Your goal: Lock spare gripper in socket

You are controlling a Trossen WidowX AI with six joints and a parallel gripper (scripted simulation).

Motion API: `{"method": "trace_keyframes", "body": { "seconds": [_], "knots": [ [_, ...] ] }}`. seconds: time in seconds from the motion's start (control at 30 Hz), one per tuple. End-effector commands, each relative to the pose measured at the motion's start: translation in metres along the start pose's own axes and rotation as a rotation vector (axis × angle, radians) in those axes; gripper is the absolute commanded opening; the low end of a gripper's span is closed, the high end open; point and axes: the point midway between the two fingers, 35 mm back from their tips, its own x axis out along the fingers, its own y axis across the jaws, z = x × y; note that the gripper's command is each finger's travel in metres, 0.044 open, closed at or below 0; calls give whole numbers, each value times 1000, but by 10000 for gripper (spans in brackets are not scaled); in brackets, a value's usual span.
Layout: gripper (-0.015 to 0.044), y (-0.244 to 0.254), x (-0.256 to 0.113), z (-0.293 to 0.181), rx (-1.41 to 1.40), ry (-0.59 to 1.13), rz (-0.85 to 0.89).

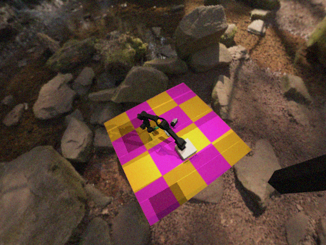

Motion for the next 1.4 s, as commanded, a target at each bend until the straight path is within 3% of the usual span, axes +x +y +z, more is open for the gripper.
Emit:
{"method": "trace_keyframes", "body": {
  "seconds": [0.0,0.03,0.23,0.4,0.8,1.1,1.37],
  "knots": [
    [305,0,1,0,0,1,1],
    [331,0,1,0,0,1,1],
    [180,-15,-33,-20,-332,-158,-23],
    [180,-28,-67,-42,-654,-293,-124],
    [180,-28,-69,-43,-666,-298,-129],
    [180,-48,-4,-47,-666,-297,-128],
    [180,-51,3,-47,-666,-297,-128]
  ]
}}
